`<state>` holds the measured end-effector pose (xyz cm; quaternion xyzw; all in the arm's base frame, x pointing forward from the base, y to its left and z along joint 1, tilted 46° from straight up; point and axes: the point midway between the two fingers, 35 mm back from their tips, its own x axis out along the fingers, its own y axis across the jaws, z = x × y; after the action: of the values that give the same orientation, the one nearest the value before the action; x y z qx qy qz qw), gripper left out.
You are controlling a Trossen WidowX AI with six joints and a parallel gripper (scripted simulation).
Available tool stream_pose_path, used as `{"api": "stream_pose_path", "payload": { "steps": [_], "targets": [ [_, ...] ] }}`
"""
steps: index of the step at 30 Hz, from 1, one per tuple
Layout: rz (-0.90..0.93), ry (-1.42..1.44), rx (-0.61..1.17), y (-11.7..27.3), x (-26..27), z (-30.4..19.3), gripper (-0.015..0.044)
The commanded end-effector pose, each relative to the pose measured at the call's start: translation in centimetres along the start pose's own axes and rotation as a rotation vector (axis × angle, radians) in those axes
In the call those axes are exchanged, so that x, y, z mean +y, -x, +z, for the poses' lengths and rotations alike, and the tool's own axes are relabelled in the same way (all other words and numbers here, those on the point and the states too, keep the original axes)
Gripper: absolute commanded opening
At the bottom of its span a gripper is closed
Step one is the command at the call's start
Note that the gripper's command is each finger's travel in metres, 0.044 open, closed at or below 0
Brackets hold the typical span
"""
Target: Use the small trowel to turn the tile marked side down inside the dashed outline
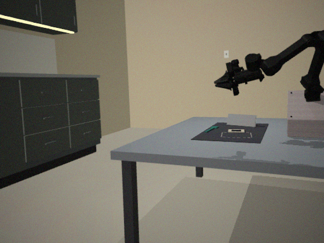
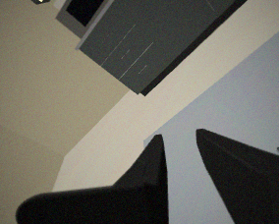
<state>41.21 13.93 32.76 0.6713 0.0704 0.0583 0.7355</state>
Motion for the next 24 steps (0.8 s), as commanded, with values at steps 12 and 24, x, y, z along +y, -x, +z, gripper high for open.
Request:
{"api": "stream_pose_path", "payload": {
  "steps": [12,24],
  "targets": [
    [-0.358,0.318,-0.015,-4.9,-11.6,6.4,0.01],
    [-0.673,0.512,0.115,-5.8,-22.6,12.2,0.01]
  ]
}}
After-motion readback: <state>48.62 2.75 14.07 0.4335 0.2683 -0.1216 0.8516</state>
